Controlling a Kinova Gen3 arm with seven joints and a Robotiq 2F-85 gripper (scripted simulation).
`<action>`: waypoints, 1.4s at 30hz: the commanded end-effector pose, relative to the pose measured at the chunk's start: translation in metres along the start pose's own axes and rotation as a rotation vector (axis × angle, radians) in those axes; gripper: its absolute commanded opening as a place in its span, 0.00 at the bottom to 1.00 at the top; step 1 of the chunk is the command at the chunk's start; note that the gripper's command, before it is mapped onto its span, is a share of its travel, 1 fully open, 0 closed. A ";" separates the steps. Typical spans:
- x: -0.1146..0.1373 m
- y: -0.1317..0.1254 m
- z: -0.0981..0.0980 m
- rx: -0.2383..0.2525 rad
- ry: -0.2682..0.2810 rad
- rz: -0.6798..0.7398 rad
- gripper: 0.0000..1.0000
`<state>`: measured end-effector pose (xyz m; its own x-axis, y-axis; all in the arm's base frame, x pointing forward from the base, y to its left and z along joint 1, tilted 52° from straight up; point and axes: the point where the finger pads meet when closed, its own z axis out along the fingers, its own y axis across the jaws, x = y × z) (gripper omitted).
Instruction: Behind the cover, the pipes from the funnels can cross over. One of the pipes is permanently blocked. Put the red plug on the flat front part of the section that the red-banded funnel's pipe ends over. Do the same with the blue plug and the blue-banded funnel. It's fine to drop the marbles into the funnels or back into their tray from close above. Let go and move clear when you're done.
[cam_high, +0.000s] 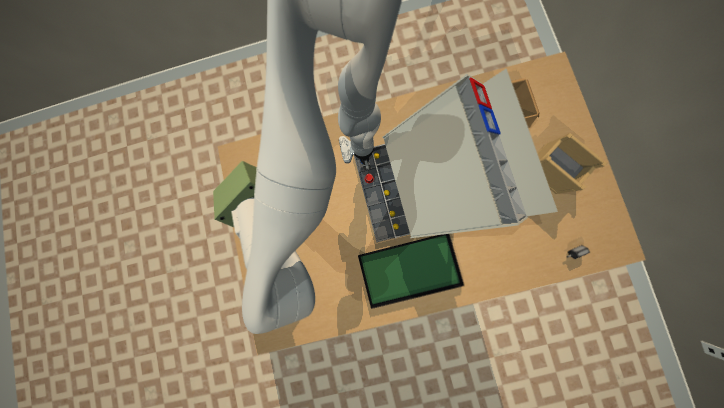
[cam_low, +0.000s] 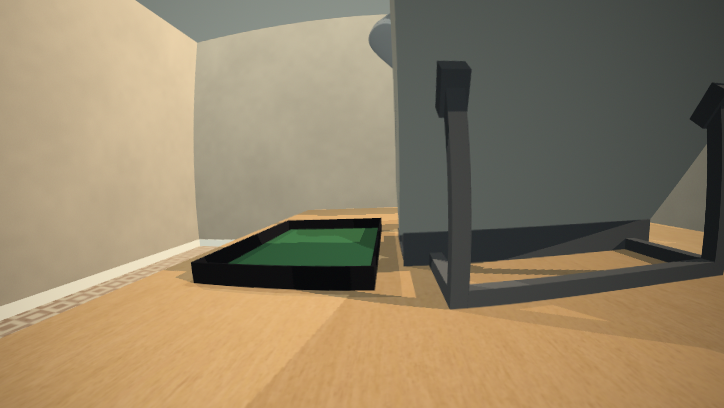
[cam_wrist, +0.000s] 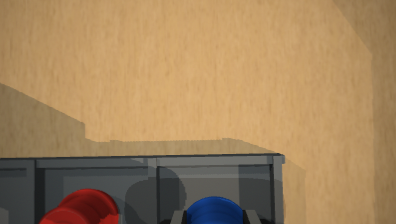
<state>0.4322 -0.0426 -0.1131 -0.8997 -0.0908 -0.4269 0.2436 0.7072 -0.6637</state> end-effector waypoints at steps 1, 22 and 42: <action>0.000 0.000 0.001 0.001 0.000 -0.001 0.00; 0.000 0.000 0.020 0.000 0.000 -0.001 0.00; 0.000 0.000 0.019 0.000 0.000 -0.001 0.42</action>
<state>0.4394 -0.0568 -0.1252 -0.9002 -0.0911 -0.4258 0.2431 0.7061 -0.6650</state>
